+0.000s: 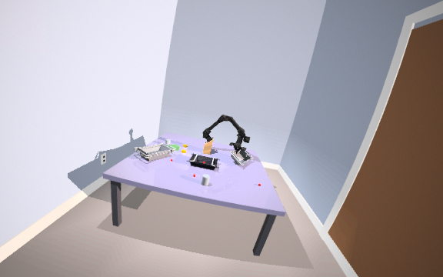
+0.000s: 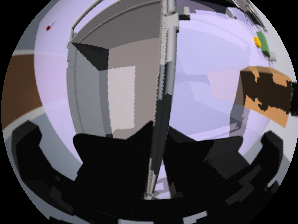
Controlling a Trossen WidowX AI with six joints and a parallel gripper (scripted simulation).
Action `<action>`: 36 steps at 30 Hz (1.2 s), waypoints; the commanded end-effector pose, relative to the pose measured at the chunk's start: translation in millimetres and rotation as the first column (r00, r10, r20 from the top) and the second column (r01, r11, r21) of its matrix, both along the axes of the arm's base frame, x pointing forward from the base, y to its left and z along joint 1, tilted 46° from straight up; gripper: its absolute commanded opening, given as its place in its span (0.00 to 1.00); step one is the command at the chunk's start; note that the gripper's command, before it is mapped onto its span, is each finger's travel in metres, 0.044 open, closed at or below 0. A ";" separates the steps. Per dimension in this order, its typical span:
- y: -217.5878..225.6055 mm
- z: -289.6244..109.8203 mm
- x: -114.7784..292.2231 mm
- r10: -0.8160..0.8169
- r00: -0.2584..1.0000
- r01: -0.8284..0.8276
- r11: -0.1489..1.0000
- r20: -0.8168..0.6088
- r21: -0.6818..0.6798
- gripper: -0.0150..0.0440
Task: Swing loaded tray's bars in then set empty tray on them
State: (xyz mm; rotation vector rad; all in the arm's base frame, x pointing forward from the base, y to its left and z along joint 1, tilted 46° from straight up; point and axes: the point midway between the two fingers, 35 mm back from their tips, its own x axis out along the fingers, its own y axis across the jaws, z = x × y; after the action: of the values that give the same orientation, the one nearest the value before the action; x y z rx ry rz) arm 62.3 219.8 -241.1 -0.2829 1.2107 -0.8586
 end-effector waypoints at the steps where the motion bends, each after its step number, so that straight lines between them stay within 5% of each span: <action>1: 9.4 2.8 0.7 -0.002 1.000 0.002 1.000 0.006 0.026 0.25; 15: 12.2 5.0 0.4 -0.002 1.000 0.002 1.000 0.006 0.026 0.25; 28: 72.5 68.0 -8.5 -0.002 1.000 0.002 1.000 0.004 0.027 0.25; 36: 75.4 72.1 -9.2 -0.002 1.000 0.002 1.000 0.004 0.027 0.25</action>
State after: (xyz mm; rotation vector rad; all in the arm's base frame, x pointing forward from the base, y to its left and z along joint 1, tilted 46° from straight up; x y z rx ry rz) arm 54.0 286.7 -175.0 -0.2769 1.2128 -0.8538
